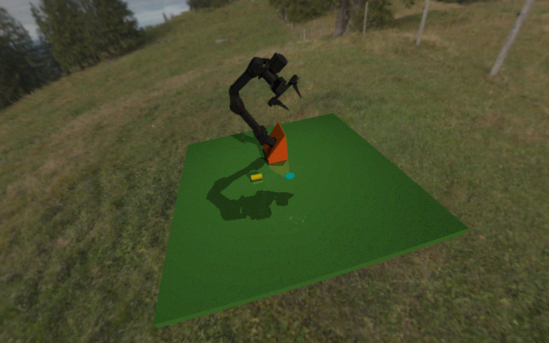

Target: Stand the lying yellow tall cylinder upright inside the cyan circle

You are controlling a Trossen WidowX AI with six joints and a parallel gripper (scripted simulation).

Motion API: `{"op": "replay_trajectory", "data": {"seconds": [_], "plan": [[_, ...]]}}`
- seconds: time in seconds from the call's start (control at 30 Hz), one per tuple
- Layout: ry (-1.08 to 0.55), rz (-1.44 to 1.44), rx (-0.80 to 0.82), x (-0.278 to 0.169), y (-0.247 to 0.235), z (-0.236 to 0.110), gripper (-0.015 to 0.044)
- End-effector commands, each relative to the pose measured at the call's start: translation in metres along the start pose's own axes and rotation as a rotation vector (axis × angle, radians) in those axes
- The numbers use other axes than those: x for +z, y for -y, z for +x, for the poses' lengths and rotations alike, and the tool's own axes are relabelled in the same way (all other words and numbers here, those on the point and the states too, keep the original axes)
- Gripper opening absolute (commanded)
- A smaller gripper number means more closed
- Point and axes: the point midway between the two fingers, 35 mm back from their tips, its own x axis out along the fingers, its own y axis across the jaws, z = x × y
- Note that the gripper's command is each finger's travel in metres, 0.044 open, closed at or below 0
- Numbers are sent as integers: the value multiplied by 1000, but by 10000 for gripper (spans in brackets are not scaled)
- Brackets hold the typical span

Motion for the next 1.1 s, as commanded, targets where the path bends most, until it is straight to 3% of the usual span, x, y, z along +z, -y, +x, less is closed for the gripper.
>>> {"op": "replay_trajectory", "data": {"seconds": [0.0, 0.1, 0.53, 0.8, 1.07], "plan": [[0, -8, -3, 1, 2, 1, 374], [2, -115, -49, 15, 25, 11, 309], [-143, -724, -284, 51, 164, 60, 309], [-353, -1100, -356, 40, 249, 80, 309], [-626, -1467, -321, 6, 325, 92, 309]]}}
